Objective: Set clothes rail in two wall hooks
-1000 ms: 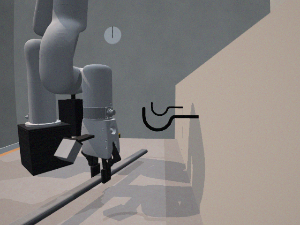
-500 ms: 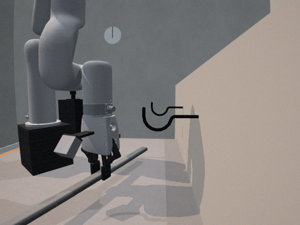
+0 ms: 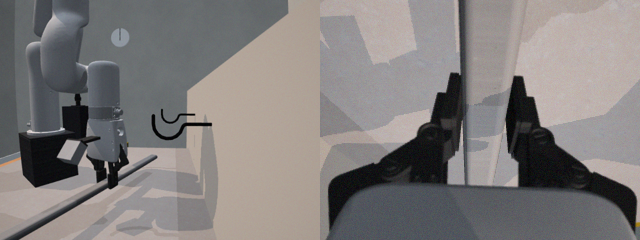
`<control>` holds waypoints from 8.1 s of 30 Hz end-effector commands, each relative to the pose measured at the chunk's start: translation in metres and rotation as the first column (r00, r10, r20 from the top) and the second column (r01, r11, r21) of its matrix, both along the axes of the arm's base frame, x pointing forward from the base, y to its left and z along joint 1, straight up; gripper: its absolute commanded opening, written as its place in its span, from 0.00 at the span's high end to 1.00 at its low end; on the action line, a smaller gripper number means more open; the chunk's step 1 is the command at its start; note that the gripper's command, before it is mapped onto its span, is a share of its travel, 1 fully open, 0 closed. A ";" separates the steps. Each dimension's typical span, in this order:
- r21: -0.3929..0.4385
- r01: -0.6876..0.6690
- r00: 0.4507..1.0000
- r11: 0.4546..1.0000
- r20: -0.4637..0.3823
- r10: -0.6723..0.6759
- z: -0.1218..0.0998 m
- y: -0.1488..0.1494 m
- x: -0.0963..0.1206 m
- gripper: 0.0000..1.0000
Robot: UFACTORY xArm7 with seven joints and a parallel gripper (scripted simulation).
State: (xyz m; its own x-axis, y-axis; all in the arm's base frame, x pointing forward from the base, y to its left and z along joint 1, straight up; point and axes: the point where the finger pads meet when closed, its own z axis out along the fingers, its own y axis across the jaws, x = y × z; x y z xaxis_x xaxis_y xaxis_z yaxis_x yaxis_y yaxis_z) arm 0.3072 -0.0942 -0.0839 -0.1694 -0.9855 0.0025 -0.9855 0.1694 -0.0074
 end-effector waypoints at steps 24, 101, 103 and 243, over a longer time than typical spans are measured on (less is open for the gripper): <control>0.000 0.000 1.000 1.000 0.002 0.000 0.016 0.000 0.001 1.00; 0.000 0.000 1.000 1.000 0.002 0.000 0.113 0.000 0.001 1.00; 0.000 0.000 1.000 1.000 0.003 0.000 0.117 0.000 0.001 1.00; 0.000 0.000 1.000 1.000 0.003 0.000 0.253 0.065 -0.001 1.00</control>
State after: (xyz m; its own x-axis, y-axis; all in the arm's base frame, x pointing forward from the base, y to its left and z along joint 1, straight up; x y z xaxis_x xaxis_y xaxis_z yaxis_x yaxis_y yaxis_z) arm 0.3048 -0.0392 0.1678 -0.1693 -0.9856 0.0014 -0.9855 0.1693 -0.0062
